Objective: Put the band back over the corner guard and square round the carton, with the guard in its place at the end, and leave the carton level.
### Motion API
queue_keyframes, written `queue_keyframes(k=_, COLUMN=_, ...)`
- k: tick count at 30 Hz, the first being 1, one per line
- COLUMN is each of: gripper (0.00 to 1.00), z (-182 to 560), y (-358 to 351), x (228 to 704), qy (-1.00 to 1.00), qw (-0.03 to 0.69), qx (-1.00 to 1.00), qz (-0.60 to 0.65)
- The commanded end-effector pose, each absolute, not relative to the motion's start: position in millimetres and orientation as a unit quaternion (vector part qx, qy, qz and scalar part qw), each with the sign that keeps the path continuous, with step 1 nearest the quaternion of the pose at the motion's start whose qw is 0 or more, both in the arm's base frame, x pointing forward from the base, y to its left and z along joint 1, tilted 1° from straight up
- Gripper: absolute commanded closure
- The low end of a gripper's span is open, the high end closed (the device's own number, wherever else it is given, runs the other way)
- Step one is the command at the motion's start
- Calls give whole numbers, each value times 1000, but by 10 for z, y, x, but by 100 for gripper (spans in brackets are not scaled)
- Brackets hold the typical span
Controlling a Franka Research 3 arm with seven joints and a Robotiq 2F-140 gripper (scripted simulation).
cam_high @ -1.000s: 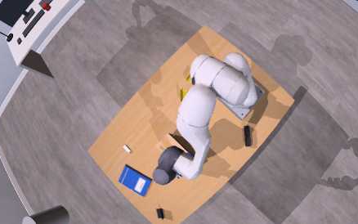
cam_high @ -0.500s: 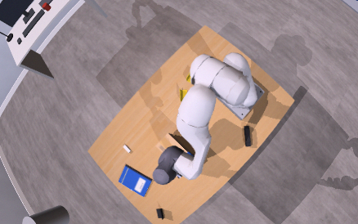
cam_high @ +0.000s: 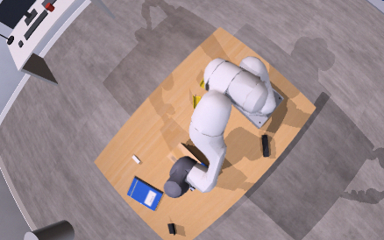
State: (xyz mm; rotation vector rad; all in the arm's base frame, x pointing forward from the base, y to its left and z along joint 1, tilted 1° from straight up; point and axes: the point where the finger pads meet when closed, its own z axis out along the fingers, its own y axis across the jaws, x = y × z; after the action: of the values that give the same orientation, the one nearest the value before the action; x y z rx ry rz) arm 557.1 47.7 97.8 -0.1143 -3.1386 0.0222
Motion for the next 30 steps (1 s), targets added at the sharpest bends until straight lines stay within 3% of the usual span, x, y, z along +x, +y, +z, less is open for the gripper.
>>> queue_keyframes(k=1, gripper=82, z=975, y=478, x=5578, qy=-999, qw=-1, qx=-38, qz=7)
queue_keyframes(k=23, gripper=82, z=974, y=477, x=5578, qy=-999, qw=-1, qx=-38, qz=7)
queue_keyframes(k=24, gripper=90, z=974, y=477, x=5578, qy=-999, qw=-1, qx=-38, qz=7)
queue_keyframes(k=30, gripper=90, z=974, y=477, x=5578, qy=-999, qw=-1, qx=-38, qz=7)
